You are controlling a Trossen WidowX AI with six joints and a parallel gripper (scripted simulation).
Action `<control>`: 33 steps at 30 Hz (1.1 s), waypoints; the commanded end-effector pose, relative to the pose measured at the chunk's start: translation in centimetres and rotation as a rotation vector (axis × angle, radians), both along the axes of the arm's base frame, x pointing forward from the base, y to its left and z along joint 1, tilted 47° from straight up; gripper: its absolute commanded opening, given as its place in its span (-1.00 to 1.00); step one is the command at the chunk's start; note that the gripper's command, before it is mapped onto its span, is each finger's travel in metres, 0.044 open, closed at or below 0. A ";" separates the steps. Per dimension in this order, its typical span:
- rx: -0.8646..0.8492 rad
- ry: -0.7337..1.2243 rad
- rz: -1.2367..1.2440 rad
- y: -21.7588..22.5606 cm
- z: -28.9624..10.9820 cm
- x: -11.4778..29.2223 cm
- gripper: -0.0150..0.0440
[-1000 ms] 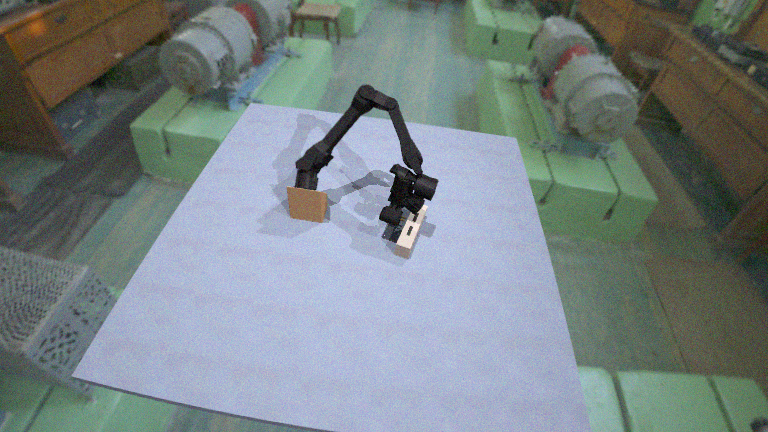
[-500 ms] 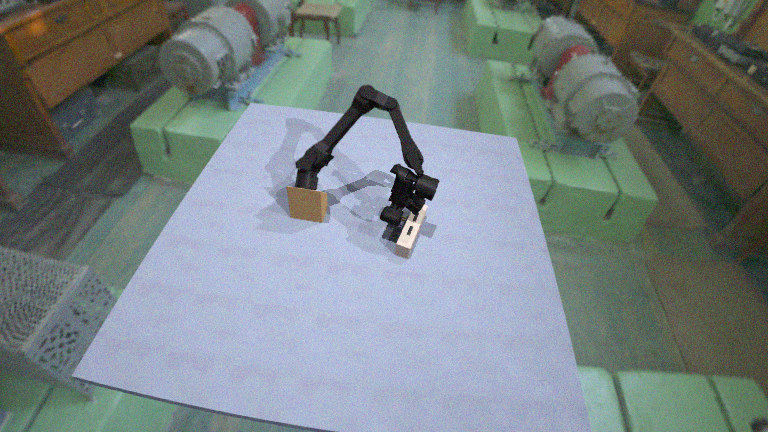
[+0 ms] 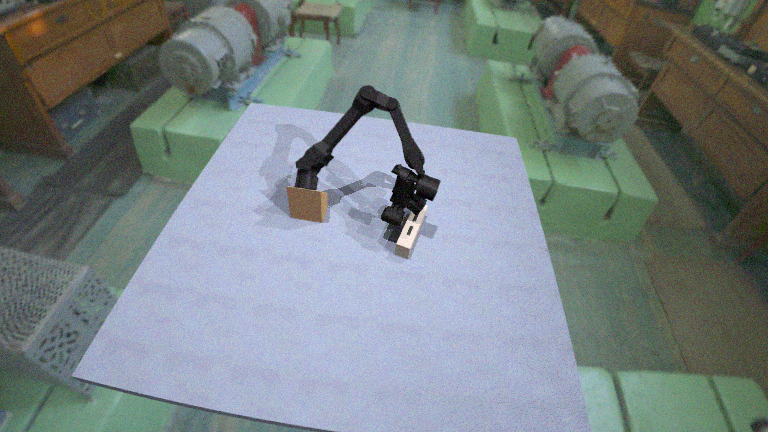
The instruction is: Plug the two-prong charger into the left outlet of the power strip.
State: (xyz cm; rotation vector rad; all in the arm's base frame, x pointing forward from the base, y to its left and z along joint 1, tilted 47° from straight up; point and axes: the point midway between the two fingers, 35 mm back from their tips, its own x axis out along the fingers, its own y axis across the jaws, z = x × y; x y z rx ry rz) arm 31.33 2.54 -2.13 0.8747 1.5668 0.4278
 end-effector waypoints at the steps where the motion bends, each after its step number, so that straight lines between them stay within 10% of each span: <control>1: 0.003 0.003 -0.005 0.0 0.0 0.2 -0.49; 33: 0.003 0.003 -0.005 -0.1 0.0 0.6 -0.49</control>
